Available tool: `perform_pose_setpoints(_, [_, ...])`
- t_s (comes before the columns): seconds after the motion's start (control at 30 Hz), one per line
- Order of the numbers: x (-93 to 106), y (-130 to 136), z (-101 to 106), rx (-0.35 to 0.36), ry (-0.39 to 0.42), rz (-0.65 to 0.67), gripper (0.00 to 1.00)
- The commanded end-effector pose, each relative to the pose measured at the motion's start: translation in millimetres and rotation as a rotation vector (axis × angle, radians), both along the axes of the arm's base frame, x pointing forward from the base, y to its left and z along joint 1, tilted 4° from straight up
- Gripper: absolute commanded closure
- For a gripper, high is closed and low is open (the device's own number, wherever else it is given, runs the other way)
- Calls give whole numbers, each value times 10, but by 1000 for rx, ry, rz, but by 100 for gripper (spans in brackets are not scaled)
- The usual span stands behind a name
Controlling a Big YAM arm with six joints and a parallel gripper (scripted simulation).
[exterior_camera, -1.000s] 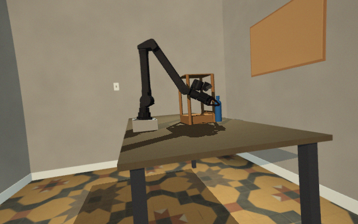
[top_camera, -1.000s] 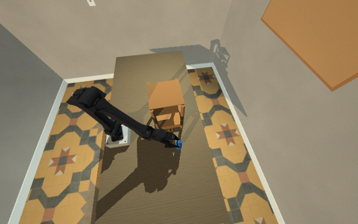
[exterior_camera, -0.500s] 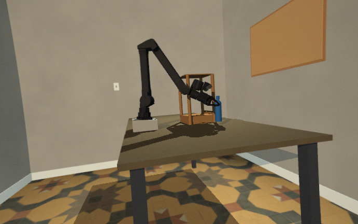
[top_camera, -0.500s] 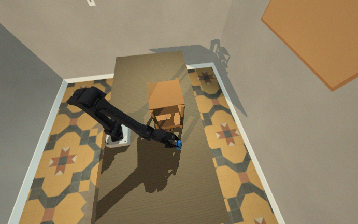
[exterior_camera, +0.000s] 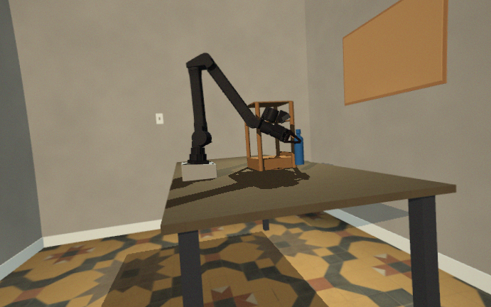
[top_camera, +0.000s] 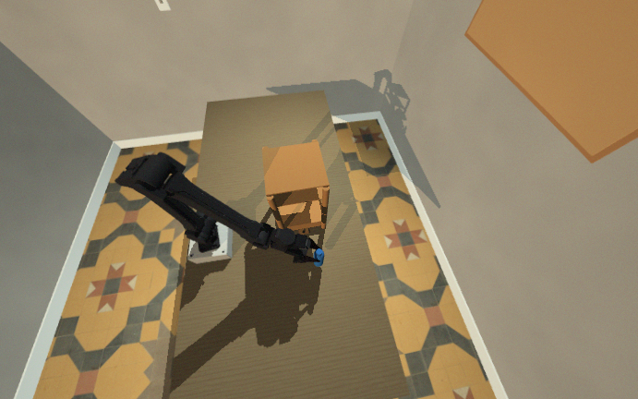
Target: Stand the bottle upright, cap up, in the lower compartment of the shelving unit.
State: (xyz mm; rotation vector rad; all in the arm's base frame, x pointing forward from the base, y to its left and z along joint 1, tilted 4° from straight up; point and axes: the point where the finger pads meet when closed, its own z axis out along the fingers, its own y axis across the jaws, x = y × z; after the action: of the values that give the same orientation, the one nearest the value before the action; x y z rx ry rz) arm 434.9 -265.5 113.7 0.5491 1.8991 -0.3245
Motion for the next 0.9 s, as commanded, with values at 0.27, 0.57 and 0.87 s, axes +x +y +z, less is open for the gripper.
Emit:
perform_pose_setpoints(0.27, [-342, 155, 323, -15, -19, -4, 70])
perform_pose_setpoints(0.57, [-570, 300, 433, -15, -14, -1, 70])
perform_pose_setpoints(0.87, [-741, 402, 582, -20, -18, 1, 70])
